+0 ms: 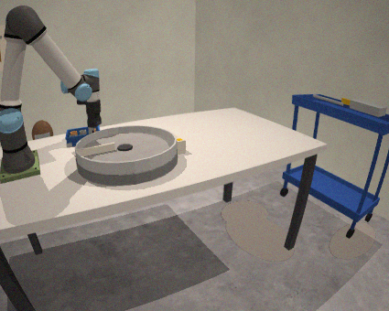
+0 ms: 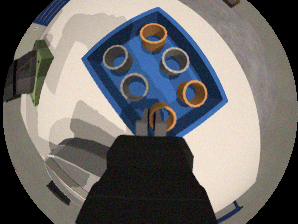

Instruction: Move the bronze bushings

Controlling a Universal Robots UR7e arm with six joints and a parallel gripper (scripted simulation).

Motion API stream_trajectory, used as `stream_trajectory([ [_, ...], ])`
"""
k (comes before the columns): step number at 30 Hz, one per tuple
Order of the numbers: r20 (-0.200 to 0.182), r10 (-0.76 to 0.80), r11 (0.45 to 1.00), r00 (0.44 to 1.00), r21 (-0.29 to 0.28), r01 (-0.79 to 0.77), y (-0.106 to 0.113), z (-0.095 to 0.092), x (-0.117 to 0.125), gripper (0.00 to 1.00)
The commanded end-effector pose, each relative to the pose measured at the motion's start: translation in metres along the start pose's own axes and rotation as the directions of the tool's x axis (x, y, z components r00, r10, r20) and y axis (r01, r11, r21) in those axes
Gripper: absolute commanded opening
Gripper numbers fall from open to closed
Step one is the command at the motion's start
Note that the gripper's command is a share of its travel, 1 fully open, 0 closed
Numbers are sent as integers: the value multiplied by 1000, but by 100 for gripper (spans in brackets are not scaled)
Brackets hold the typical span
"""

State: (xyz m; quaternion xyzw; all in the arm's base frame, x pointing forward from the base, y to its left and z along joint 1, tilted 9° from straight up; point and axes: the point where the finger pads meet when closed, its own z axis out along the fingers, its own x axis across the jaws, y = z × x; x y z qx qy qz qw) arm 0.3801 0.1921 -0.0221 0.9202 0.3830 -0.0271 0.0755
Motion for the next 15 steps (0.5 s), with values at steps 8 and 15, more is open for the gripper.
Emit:
stream_trajectory([
  [8,-1,0,1000,1000,-1,0,0,0,0,0],
  [15,-1,0,1000,1000,-1,0,0,-7,0,0],
])
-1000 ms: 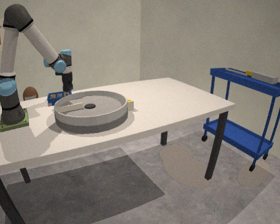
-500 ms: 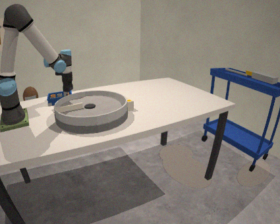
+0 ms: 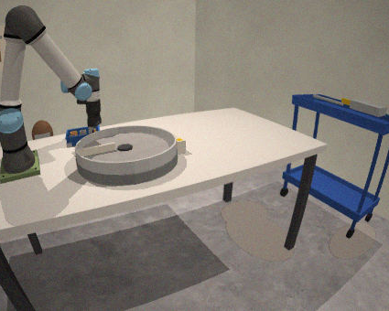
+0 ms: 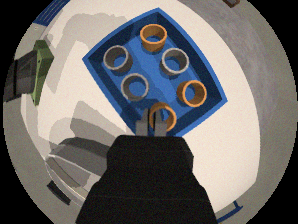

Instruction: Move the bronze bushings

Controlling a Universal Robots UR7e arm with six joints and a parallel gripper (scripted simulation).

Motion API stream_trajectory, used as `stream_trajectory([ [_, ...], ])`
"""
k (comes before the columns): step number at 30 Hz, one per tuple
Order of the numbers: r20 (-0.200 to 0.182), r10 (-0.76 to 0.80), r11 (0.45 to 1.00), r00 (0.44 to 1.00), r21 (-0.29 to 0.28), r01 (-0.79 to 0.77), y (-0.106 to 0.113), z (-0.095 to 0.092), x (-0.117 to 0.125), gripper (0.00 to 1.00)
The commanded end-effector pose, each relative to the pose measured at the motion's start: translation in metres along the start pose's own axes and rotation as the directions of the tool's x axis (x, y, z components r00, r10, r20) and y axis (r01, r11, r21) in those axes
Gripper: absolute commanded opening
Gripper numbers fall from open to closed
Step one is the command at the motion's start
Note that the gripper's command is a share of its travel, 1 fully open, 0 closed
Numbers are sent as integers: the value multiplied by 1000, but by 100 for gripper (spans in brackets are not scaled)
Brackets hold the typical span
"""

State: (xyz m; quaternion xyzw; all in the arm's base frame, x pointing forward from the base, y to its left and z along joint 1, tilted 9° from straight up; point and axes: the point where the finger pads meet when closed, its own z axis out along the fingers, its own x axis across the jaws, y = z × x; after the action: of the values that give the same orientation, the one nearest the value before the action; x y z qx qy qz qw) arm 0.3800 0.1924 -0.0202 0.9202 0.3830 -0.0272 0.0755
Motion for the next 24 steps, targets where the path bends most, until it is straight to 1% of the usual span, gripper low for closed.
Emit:
stream_trajectory([
  [1,-1,0,1000,1000,-1,0,0,-7,0,0],
  [4,-1,0,1000,1000,-1,0,0,-16,0,0],
  [6,-1,0,1000,1000,-1,0,0,-16,0,0],
  [10,-1,0,1000,1000,-1,0,0,-32,0,0],
  [21,-1,0,1000,1000,-1,0,0,-84,0,0],
  [23,-1,0,1000,1000,-1,0,0,-84,0,0],
  [24,-1,0,1000,1000,-1,0,0,-88,0,0],
])
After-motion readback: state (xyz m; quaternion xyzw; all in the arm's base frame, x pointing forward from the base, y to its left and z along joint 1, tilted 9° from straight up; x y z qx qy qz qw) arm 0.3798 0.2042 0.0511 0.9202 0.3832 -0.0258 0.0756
